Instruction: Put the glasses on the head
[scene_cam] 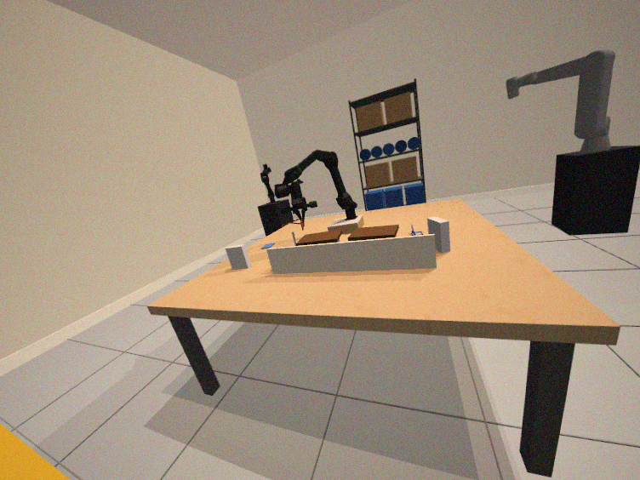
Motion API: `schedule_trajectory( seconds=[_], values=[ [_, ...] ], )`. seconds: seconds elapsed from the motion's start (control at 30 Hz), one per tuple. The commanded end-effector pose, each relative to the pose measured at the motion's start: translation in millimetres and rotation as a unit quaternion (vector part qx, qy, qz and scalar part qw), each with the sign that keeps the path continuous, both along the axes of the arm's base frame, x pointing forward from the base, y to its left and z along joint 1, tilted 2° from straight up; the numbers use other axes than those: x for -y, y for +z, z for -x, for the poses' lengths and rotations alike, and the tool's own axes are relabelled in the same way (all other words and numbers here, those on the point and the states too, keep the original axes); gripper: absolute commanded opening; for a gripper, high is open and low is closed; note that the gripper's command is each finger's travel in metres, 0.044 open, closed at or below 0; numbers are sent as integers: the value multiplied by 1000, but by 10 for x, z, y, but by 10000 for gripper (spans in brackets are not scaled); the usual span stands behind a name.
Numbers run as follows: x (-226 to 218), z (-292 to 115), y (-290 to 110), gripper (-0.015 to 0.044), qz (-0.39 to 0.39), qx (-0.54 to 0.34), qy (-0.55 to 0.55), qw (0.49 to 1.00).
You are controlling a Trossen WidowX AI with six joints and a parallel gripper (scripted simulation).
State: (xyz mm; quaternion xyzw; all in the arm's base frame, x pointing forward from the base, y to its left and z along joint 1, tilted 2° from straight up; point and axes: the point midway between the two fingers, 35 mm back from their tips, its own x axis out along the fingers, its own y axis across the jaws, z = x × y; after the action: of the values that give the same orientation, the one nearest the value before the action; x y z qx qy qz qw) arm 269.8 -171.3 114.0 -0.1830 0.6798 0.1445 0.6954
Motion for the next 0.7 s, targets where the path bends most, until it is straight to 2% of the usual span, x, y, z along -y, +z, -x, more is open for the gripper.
schedule_trajectory(
  seconds=[0.0, 0.27, 0.67],
  values=[
    [195, 33, 12, 0, 0, 2, 26, 1000],
    [288, 51, -40, 0, 1, 1, 37, 999],
    [310, 35, -580, 0, 1, 1, 37, 999]
  ],
)
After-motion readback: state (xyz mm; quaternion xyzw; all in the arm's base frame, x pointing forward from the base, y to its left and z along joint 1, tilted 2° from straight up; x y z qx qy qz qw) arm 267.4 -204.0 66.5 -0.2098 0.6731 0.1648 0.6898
